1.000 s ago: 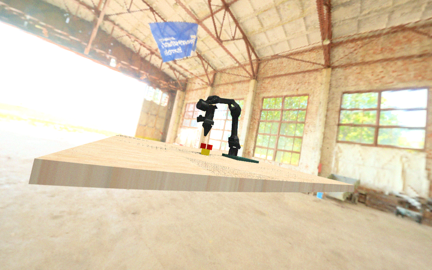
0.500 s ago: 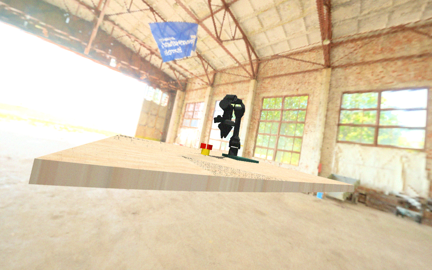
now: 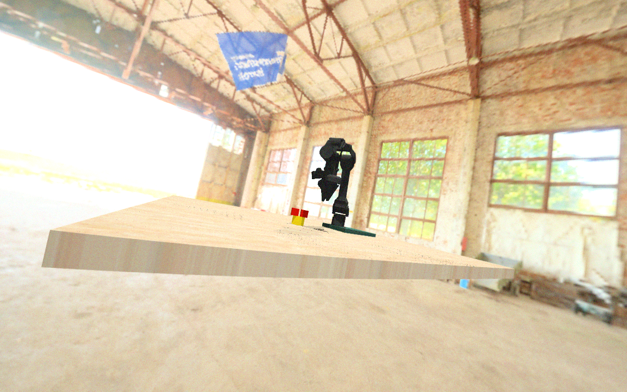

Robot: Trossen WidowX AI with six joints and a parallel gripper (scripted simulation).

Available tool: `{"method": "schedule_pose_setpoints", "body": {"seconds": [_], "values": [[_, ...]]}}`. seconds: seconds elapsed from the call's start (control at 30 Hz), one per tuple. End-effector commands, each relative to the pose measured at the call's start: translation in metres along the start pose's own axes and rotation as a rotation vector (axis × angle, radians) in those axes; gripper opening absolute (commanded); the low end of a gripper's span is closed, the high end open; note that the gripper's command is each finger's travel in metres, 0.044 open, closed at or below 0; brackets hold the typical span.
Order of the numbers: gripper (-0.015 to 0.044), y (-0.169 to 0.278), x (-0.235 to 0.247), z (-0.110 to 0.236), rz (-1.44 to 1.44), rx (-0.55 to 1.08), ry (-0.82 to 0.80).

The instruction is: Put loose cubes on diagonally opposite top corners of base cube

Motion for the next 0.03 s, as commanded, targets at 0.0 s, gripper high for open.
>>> {"method": "schedule_pose_setpoints", "body": {"seconds": [0.0], "values": [[0.04, 0.0005, -0.0005, -0.0005, -0.003, 0.002, 0.004]]}}
Point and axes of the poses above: the point midway between the two fingers, 35 mm back from their tips, its own z axis back along the fingers, its own x axis across the jaws, y = z × x, the point moved 5 cm from there along z, back along the fingers, and after that the axes turned 6 degrees about -z, right-handed, at the moved point
